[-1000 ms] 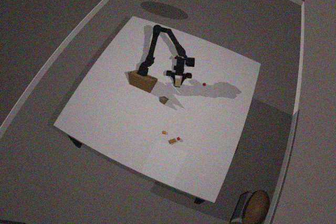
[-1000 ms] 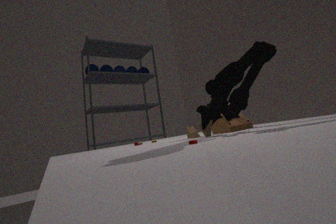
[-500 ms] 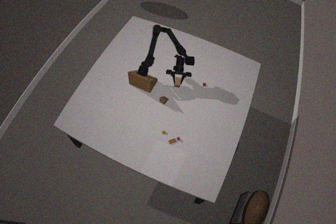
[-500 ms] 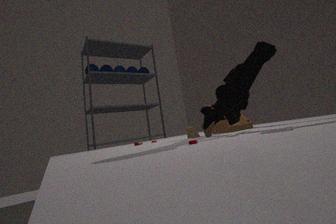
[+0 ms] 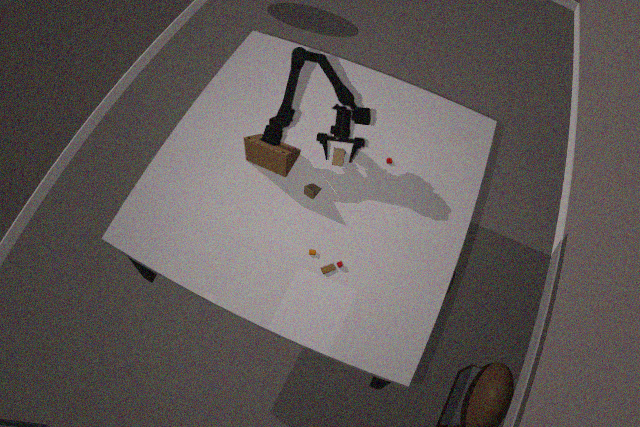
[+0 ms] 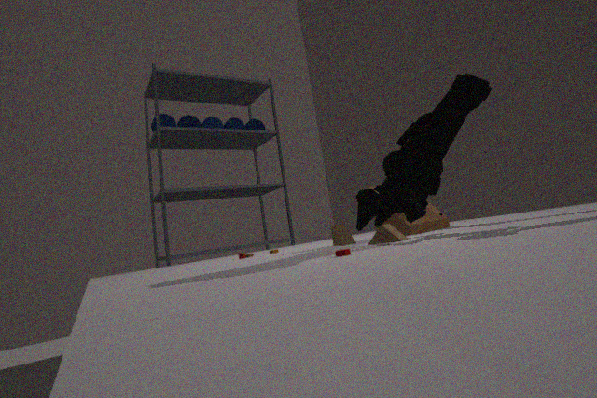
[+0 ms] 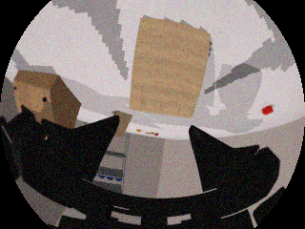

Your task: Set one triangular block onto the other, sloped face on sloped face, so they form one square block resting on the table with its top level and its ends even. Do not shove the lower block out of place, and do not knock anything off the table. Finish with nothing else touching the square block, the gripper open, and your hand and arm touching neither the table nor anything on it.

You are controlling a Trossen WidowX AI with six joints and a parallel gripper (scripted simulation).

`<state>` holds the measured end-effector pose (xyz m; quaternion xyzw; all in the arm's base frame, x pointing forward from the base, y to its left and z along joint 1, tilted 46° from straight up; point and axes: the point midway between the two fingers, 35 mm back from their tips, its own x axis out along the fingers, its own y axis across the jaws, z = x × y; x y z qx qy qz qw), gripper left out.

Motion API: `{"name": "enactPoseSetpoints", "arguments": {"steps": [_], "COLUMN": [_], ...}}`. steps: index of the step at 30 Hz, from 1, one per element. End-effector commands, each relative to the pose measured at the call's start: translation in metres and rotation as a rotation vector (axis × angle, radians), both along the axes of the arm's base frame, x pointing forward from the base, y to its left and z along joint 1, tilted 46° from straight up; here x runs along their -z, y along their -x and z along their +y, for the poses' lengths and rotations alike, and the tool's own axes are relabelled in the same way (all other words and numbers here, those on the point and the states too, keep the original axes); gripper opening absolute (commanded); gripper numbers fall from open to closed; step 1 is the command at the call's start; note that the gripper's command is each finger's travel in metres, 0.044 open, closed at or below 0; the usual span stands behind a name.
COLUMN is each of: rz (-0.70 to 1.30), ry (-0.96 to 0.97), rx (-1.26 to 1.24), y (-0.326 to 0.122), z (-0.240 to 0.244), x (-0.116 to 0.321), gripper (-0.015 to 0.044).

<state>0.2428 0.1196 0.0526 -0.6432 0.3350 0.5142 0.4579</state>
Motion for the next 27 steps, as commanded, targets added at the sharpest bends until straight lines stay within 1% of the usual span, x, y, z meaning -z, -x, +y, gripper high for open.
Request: {"name": "enactPoseSetpoints", "arguments": {"steps": [1,3,8,10,13,15,17,24,27], "rz": [0.001,0.002,0.000,0.000,-0.004,-0.019,-0.013,0.007,0.010], "ry": [-0.002,-0.001,0.004,0.004,0.005,0.002,-0.008,-0.039,-0.045], "rx": [-0.005,-0.004,0.000,0.000,0.004,0.017,0.013,0.000,-0.002], "y": [0.000,-0.005,-0.010,-0.009,-0.010,-0.011,-0.005,0.034,0.045], "z": [-0.001,-0.012,-0.065,-0.072,-0.071,-0.062,-0.043,0.025,0.037], "x": [-0.001,-0.012,-0.063,-0.069,-0.069,-0.071,-0.078,-0.105,-0.110], "gripper": [0.0440,0.0440,0.0440,0.0440,0.0440,0.0440,0.0440,0.0440,0.0440]}}
